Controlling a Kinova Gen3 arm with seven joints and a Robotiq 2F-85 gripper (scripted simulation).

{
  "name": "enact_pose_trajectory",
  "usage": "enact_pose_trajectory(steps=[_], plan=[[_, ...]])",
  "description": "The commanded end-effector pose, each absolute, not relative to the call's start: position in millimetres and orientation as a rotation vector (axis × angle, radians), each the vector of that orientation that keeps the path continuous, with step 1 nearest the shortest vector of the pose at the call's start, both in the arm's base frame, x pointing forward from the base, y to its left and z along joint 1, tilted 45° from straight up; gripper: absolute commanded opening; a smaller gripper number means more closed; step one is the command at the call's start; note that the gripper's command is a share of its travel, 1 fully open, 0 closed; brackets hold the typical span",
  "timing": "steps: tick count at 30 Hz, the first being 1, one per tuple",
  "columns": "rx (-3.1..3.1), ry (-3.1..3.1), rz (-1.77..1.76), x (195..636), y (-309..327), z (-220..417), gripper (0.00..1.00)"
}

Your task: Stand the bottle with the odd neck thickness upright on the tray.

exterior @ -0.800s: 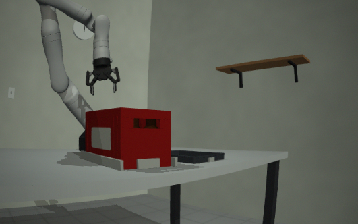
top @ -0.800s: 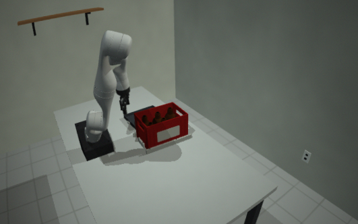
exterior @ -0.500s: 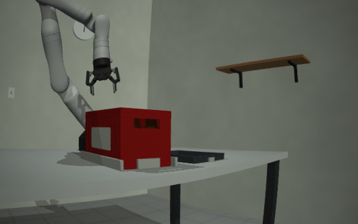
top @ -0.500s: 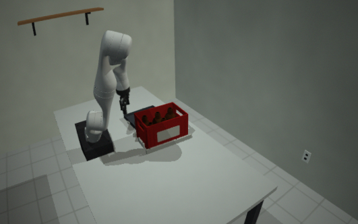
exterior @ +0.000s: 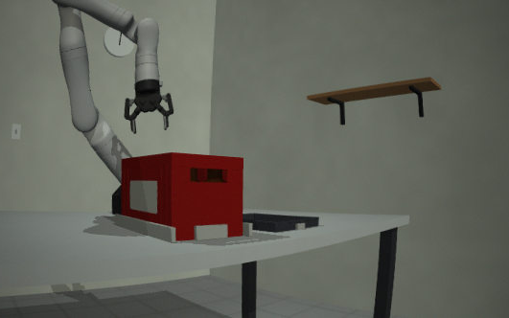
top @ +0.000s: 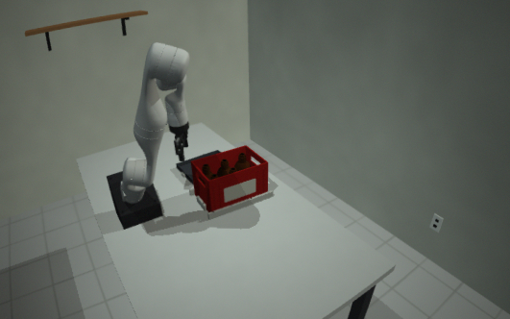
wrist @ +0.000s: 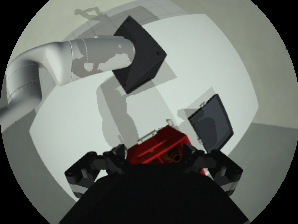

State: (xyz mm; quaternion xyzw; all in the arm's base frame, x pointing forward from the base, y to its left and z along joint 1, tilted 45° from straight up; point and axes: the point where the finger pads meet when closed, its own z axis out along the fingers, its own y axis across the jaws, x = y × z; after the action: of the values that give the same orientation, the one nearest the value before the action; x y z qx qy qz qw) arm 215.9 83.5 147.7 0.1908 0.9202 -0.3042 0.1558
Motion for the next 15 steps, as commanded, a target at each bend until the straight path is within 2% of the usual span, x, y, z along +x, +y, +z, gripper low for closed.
enact_pose_trajectory(steps=[1, 8, 10, 15], plan=[[0.622, 2.617, -0.877, 244, 89, 148, 1.0], [0.783, 2.538, -0.916, 336, 77, 161, 1.0], [0.783, 2.538, -0.916, 336, 77, 161, 1.0], [0.877, 2.47, -0.958, 395, 51, 175, 1.0]])
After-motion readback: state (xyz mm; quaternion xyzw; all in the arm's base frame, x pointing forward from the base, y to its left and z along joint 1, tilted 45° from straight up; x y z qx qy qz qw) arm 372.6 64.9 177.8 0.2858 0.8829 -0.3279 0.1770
